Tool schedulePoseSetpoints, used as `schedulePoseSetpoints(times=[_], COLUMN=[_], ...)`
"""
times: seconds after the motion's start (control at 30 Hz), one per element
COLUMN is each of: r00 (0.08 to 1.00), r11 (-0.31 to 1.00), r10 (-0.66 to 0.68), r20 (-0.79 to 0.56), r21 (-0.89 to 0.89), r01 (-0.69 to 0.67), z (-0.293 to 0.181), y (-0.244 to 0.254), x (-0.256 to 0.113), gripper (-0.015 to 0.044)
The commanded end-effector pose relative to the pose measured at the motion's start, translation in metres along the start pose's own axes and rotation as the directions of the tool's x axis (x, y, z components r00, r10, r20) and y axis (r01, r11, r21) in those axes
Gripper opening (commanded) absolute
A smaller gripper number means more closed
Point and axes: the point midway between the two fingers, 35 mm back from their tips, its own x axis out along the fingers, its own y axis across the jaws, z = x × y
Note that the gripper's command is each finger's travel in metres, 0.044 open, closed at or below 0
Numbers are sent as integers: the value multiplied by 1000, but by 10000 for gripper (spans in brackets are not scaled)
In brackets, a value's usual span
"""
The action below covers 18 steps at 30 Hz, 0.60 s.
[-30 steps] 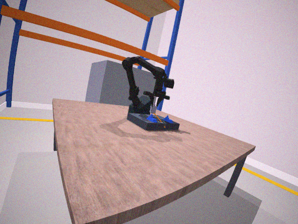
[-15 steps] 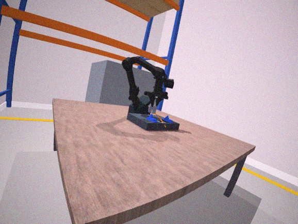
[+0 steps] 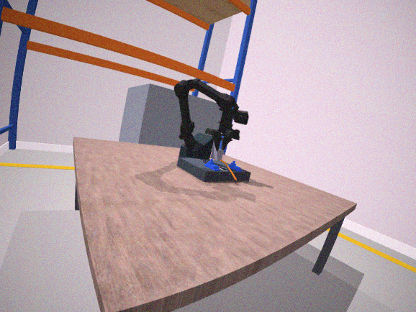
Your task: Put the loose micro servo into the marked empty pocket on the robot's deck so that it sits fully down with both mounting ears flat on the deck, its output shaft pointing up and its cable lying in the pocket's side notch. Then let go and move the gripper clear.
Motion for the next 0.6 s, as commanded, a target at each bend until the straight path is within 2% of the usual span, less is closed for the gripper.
schedulePoseSetpoints(times=[0.0,0.57], r00=[1000,1000], r11=[1000,1000], r10=[0,0], r20=[8,11], r21=[-2,-29], r01=[0,1], z=[16,72], y=[0,1], x=[-2,-3], gripper=[0,0])
